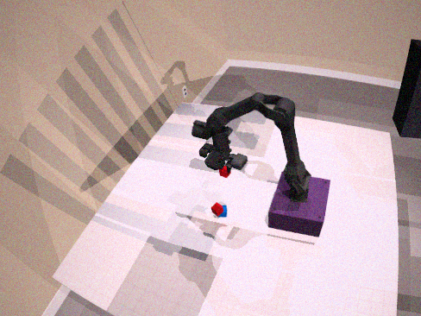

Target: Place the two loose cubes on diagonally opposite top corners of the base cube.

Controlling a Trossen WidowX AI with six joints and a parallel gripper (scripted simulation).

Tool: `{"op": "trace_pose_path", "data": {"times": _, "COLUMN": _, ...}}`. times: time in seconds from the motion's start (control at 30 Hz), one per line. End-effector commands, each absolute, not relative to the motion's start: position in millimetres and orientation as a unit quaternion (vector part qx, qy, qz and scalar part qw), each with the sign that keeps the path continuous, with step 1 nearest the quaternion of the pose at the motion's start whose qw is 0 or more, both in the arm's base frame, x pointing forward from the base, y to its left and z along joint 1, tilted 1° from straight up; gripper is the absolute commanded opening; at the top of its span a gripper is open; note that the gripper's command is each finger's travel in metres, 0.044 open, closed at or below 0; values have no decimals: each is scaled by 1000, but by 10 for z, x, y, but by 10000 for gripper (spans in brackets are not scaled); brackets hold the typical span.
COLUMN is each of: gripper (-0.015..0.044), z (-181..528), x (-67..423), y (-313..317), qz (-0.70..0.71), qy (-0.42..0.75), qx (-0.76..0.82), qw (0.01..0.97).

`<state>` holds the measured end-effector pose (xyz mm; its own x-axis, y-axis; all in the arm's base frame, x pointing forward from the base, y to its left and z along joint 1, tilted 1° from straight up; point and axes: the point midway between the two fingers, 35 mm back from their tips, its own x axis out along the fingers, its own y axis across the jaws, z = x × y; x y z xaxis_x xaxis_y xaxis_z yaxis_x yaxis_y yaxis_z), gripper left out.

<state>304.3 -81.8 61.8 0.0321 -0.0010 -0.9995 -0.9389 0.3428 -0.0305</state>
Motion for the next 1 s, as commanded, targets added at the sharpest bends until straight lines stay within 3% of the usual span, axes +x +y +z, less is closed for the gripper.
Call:
{"op": "trace_pose_path", "data": {"times": 0.0, "gripper": 105, "z": 621, "x": 3041, "y": -718, "qz": 394, "qy": 575, "qx": -405, "qw": 592}}
{"op": "trace_pose_path", "data": {"times": 0.97, "gripper": 105, "z": 521, "x": 2924, "y": 186, "qz": 321, "qy": 618, "qx": -326, "qw": 639}}
